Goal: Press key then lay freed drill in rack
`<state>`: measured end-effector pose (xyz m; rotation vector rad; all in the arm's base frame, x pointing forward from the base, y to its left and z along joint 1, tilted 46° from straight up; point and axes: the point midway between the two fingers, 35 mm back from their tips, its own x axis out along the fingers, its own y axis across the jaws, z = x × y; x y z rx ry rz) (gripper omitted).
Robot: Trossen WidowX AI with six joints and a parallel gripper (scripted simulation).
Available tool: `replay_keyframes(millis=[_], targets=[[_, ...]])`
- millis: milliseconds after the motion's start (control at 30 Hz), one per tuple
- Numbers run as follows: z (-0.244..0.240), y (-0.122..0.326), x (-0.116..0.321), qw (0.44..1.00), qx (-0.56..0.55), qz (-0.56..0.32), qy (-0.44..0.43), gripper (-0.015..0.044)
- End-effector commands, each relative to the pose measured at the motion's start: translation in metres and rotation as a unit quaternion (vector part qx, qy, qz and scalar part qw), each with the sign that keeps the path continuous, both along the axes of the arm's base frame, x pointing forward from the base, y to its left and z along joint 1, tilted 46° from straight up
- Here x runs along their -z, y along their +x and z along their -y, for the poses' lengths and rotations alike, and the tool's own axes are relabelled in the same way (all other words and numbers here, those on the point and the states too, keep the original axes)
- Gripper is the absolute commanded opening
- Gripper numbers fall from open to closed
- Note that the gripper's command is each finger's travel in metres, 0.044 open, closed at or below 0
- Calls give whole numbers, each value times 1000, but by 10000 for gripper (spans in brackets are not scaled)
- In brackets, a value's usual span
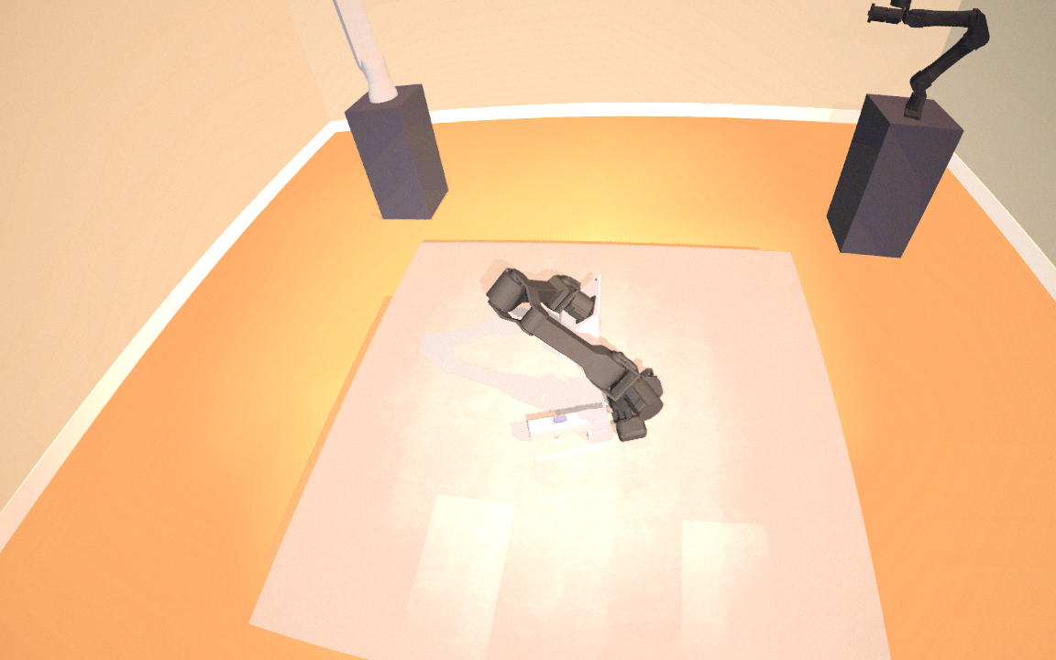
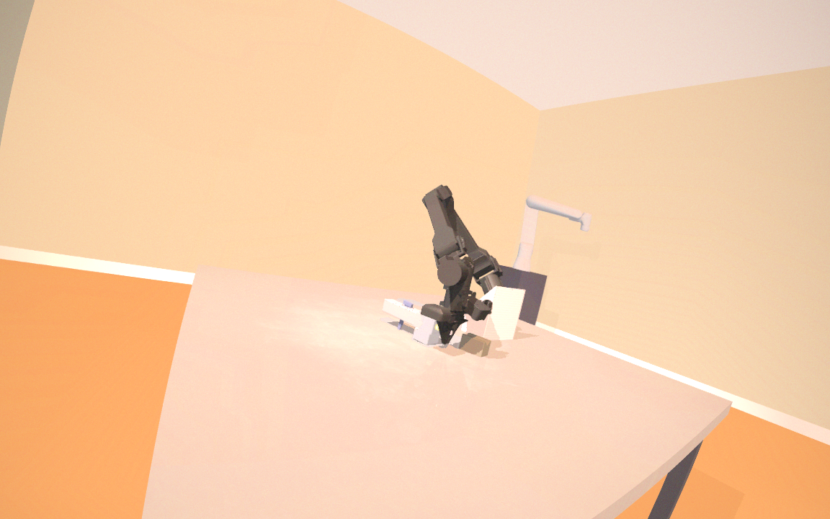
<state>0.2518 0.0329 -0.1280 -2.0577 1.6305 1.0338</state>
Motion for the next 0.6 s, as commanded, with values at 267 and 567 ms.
replay_keyframes(millis=[267, 567], targets=[[-14, -3, 14, 1000, 0, 1, 2, 0], [-21, -6, 22, 1000, 0, 1, 2, 0]])
